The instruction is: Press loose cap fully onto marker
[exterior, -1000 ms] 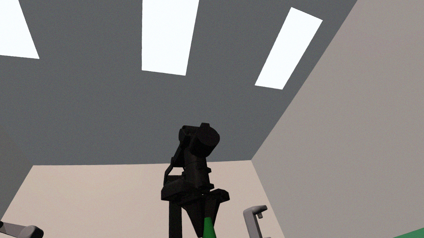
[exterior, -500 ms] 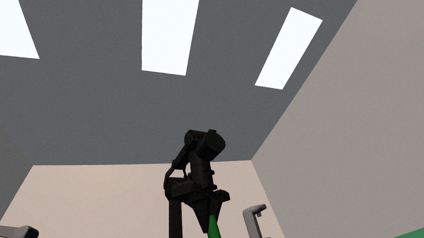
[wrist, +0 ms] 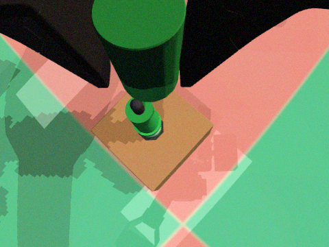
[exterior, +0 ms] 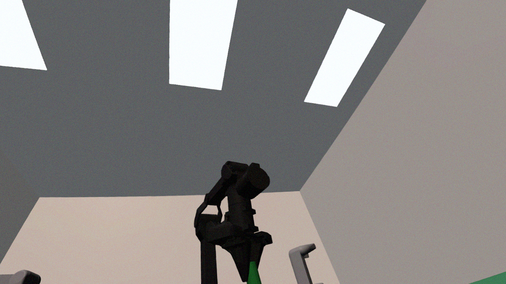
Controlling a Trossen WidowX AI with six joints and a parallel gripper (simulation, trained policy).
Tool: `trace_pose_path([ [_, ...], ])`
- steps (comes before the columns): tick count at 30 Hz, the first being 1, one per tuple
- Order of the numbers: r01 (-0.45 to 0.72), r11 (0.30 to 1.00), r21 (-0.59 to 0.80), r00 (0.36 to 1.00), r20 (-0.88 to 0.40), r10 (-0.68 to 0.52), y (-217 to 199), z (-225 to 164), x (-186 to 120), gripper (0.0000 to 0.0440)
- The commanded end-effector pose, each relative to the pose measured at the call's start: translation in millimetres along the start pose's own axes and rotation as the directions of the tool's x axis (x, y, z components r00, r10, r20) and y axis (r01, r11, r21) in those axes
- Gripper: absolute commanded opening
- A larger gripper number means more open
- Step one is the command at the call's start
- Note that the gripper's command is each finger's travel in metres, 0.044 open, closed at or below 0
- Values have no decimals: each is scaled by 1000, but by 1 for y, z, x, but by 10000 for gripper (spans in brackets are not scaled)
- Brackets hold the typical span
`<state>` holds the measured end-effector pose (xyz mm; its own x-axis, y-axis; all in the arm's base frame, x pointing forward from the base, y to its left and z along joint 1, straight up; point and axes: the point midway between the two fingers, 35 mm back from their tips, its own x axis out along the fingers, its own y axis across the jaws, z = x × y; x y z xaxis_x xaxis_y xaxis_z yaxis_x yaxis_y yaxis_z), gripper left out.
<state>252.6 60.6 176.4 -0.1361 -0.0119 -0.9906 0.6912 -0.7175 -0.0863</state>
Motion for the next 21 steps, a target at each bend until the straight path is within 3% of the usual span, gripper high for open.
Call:
trace_pose_path([
  [1, 11, 1000, -1, 1000, 10, -11, -5, 3, 4, 0],
  [21, 31, 999, -34, 999, 41, -29, -9, 7, 37, 0],
])
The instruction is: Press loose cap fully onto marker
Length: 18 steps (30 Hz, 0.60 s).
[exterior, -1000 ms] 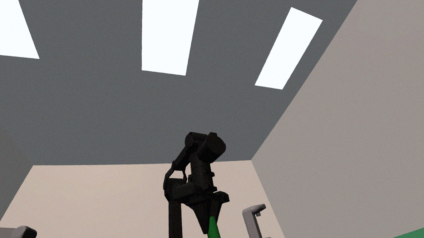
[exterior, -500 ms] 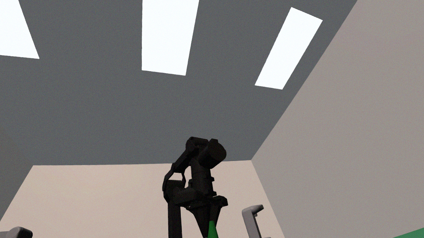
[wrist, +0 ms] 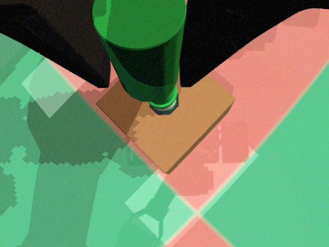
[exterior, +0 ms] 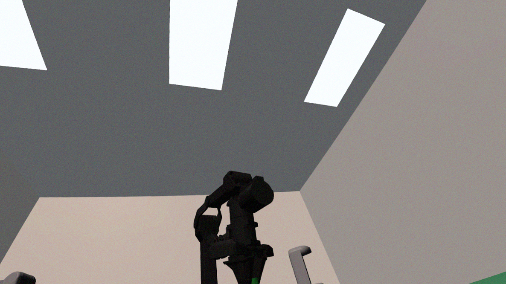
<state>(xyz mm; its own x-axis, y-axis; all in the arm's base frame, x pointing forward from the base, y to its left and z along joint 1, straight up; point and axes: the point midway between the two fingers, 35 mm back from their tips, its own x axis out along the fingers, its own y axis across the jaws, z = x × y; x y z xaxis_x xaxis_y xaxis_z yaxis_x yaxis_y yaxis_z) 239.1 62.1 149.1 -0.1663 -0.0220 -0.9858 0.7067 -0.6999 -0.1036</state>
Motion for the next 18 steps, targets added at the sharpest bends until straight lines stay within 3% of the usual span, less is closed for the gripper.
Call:
trace_pose_path([
  [1, 19, 1000, -13, 1000, 13, -19, -1, 1, 11, 0],
  [18, 48, 995, -85, 999, 25, -46, -2, 0, 51, 1],
])
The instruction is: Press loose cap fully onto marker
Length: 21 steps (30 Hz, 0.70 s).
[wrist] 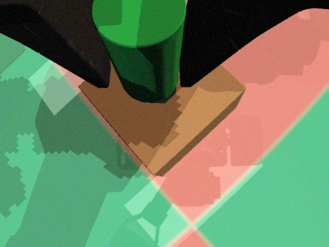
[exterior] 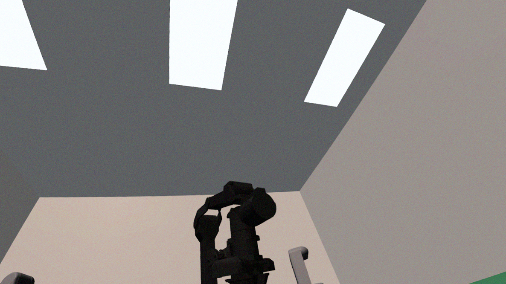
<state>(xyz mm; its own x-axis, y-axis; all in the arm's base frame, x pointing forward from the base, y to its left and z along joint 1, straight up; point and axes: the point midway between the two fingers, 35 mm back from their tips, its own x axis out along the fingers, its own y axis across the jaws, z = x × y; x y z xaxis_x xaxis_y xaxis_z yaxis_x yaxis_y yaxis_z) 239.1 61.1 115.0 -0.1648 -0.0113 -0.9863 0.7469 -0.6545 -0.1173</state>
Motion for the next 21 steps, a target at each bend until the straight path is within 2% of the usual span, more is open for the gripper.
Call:
trace_pose_path([
  [1, 43, 999, -26, 999, 31, -42, -6, 3, 18, 1],
  [19, 42, 998, -37, 999, 30, -41, -6, 3, 21, 10],
  [20, 42, 998, -37, 999, 30, -41, -6, 3, 21, 36],
  [21, 40, 998, -41, 999, 32, -39, -5, 3, 22, 37],
])
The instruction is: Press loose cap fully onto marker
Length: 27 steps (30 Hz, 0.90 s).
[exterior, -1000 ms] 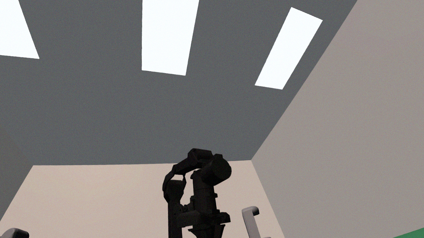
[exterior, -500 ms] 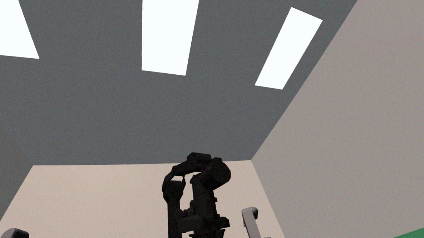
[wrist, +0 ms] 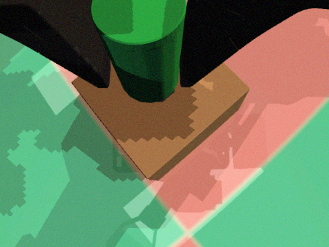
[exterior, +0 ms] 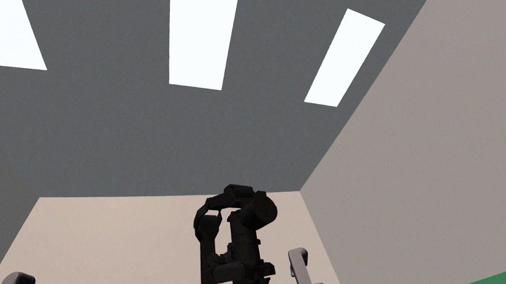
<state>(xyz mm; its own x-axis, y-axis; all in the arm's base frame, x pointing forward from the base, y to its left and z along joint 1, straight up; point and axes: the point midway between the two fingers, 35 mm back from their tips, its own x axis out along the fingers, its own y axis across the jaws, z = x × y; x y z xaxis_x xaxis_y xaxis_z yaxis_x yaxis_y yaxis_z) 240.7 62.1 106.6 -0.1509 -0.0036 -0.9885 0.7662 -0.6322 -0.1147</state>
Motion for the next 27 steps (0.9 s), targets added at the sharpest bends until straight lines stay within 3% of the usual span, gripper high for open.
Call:
trace_pose_path([
  [1, 51, 999, -13, 997, 51, -51, -8, 7, 15, 41],
  [27, 18, 997, -74, 999, 42, -15, -1, 8, 23, 73],
])
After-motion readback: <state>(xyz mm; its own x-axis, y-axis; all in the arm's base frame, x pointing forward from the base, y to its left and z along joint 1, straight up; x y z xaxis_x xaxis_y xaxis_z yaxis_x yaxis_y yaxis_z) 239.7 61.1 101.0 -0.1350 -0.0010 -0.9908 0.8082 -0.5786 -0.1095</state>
